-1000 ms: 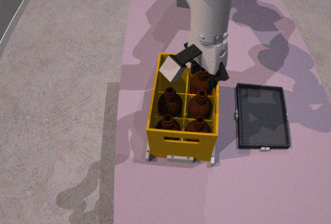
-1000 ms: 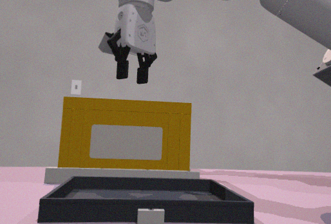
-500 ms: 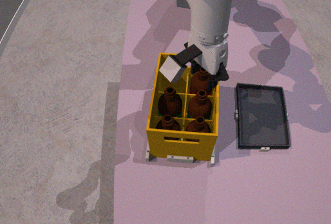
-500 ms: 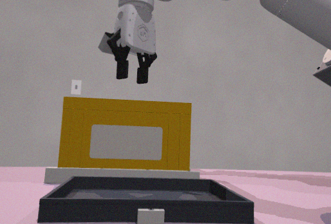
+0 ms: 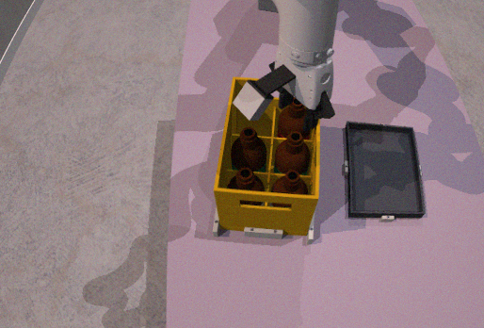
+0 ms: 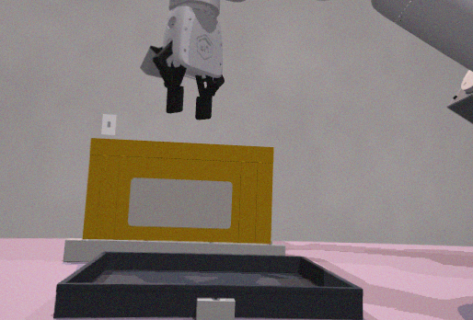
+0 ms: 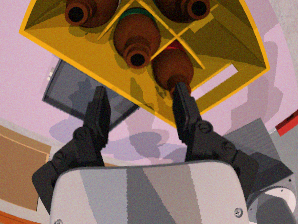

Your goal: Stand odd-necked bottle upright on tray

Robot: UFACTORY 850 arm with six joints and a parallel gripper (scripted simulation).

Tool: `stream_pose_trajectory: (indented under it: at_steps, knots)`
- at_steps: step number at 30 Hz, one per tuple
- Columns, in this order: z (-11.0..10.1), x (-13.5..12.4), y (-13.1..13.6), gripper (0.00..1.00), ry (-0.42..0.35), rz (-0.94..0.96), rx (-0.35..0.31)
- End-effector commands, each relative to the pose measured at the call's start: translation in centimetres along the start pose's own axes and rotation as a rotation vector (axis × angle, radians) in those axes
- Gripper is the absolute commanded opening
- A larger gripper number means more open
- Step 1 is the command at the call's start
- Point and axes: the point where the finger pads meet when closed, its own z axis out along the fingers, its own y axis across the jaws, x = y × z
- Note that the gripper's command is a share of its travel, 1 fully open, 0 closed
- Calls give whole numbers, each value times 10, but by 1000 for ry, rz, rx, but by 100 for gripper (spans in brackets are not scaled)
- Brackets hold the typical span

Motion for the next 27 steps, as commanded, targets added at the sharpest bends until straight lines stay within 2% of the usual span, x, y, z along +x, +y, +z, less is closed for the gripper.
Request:
stream_pose_trajectory:
  at_steps: [1, 13, 27]
  knots:
    - [0, 0, 0, 65, 0, 0, 1]
    - [4, 0, 0, 65, 1, 0, 0]
    - [18, 0, -1, 65, 1, 0, 0]
